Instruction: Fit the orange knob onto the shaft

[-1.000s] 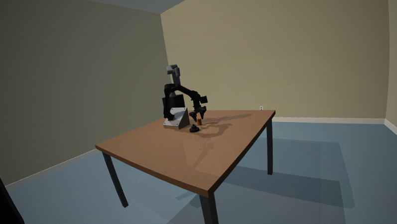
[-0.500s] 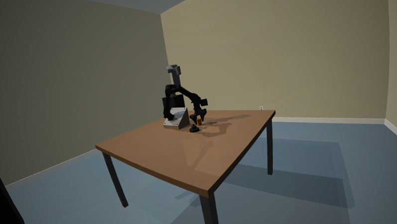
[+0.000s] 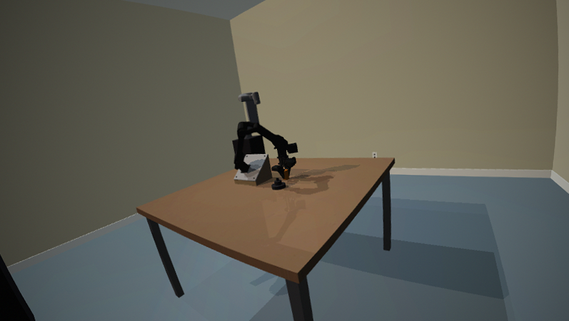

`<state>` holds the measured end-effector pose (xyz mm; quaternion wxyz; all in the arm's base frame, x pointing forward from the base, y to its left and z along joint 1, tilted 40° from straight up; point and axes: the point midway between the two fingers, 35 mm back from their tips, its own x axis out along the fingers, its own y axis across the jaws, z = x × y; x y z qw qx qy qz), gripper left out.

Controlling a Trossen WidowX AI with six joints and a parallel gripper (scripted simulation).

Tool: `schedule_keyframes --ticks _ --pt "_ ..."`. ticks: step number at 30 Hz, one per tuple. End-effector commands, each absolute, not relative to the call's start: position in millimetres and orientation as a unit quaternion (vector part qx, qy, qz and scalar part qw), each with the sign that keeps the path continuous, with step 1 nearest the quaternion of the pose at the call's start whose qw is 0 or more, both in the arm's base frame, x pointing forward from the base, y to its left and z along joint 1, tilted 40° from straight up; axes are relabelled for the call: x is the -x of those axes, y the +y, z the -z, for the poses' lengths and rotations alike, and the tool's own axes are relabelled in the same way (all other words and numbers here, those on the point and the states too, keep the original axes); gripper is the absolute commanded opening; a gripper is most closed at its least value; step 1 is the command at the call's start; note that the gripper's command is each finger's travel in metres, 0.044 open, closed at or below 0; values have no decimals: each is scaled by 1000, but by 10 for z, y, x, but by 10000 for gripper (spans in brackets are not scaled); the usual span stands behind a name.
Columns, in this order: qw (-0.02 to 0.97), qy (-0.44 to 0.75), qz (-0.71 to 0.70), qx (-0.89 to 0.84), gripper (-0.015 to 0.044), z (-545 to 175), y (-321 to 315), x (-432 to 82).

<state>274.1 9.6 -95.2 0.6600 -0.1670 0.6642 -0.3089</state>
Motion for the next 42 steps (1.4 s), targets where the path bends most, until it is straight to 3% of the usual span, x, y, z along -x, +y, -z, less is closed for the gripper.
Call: schedule_keyframes --ticks 1,5,10,28,42 --pt "660 664 308 170 157 954 89 -2742" --pt "660 664 308 170 131 954 89 -2742" --pt "660 664 306 169 0 843 204 -2791" --pt "660 665 306 169 0 -118 975 -2848" --pt "661 667 301 165 0 -194 798 -2940"
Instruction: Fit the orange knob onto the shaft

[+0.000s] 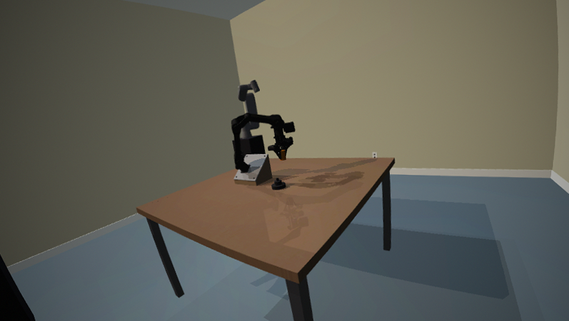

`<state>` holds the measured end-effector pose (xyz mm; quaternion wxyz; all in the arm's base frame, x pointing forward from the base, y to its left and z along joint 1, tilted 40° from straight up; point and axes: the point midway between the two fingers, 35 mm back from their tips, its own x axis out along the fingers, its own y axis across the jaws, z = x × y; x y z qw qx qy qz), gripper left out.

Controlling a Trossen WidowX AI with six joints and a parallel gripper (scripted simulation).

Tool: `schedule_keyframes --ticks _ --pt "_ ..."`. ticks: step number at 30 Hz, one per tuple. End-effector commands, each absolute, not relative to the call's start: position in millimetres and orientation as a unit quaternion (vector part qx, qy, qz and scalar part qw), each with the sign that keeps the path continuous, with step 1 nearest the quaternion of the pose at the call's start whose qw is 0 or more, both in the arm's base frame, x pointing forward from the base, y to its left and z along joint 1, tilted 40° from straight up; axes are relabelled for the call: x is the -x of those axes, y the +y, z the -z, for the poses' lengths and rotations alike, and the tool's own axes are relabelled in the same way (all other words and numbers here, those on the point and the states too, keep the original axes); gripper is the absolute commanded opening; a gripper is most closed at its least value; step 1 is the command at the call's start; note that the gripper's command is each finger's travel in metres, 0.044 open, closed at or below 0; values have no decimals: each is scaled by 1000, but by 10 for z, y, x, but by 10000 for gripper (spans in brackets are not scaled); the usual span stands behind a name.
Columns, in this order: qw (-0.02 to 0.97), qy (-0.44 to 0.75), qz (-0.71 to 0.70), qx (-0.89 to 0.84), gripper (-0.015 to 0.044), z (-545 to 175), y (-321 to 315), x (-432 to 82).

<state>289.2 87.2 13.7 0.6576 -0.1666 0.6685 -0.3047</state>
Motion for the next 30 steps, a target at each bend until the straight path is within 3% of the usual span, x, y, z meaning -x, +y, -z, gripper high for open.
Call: schedule_keyframes --ticks 1,30 --pt "662 667 301 165 0 -203 773 -2951" --pt "663 665 300 166 0 -498 -64 -3171"
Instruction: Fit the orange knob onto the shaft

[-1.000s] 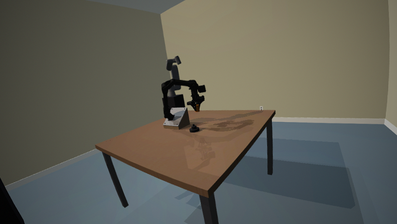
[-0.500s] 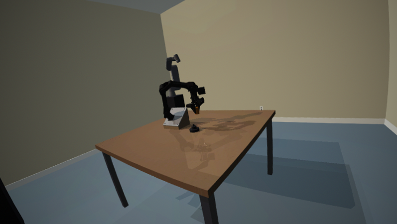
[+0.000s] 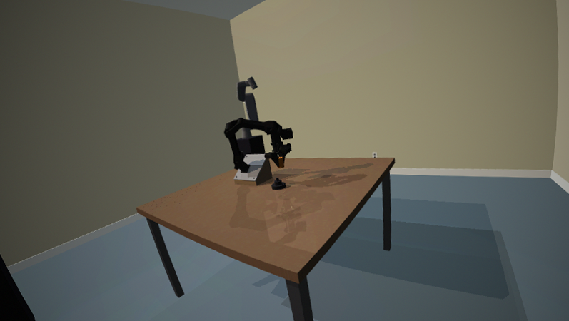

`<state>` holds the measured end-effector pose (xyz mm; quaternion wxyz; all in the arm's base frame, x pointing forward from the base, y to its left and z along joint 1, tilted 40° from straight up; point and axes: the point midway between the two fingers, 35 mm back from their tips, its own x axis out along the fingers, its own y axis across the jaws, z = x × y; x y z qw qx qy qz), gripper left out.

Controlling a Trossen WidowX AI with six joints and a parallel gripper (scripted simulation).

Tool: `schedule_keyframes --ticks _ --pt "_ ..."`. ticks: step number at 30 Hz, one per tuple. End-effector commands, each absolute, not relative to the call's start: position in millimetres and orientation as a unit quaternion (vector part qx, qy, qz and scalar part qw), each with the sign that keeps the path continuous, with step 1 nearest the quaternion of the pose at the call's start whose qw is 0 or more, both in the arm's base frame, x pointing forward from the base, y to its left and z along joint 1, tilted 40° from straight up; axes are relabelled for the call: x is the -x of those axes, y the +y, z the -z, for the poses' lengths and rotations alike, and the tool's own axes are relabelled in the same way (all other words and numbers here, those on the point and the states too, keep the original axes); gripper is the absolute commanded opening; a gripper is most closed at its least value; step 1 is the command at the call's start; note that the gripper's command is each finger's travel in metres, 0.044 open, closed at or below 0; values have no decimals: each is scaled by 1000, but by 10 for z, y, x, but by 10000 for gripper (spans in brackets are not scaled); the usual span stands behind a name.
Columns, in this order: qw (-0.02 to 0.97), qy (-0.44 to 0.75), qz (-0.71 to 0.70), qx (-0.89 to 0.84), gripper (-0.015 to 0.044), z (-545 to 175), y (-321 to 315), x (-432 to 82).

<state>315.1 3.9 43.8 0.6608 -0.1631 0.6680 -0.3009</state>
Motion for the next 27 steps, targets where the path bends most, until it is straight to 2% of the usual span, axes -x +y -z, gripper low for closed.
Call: schedule_keyframes --ticks 1,27 --pt "663 665 300 166 0 -508 -94 -3173" --pt "659 663 310 172 0 -582 -686 -3161"
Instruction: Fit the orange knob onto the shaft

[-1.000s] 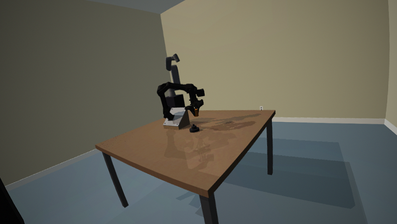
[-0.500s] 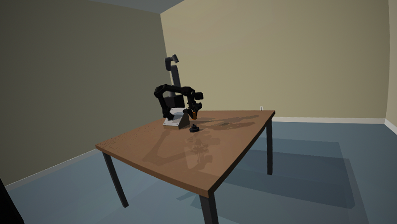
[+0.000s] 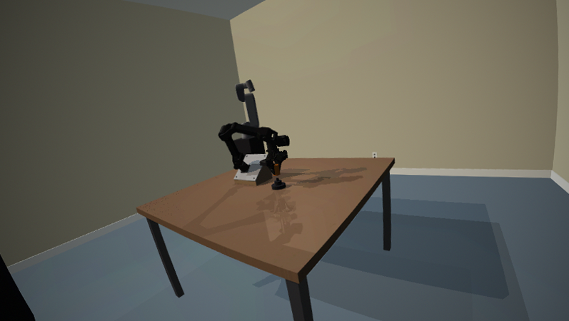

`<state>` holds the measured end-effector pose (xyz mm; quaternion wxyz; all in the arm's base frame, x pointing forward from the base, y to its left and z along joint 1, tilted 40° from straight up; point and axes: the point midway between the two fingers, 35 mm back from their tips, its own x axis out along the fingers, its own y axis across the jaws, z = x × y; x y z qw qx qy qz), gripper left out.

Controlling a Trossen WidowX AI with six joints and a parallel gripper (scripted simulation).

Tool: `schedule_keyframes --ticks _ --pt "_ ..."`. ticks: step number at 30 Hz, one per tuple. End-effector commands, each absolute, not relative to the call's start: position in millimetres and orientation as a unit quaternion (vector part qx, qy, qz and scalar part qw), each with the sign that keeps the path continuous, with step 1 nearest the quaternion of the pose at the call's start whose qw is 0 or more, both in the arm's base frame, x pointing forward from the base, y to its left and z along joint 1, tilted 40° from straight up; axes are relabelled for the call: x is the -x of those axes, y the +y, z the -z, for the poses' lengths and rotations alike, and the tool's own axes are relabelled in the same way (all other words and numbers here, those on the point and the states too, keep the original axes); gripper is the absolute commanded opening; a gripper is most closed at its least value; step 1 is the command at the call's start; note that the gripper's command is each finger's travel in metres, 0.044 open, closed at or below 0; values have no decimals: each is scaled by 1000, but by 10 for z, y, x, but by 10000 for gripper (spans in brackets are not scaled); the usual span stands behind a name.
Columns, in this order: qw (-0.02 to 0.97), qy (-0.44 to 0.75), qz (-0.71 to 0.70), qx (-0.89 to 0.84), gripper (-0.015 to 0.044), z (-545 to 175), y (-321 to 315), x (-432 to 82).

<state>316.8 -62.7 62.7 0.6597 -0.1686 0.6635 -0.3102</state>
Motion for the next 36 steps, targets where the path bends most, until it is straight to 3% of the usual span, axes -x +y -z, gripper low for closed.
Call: schedule_keyframes --ticks 1,36 --pt "659 663 310 172 0 -555 -709 -3157" --pt "652 675 283 198 0 -538 -741 -3143"
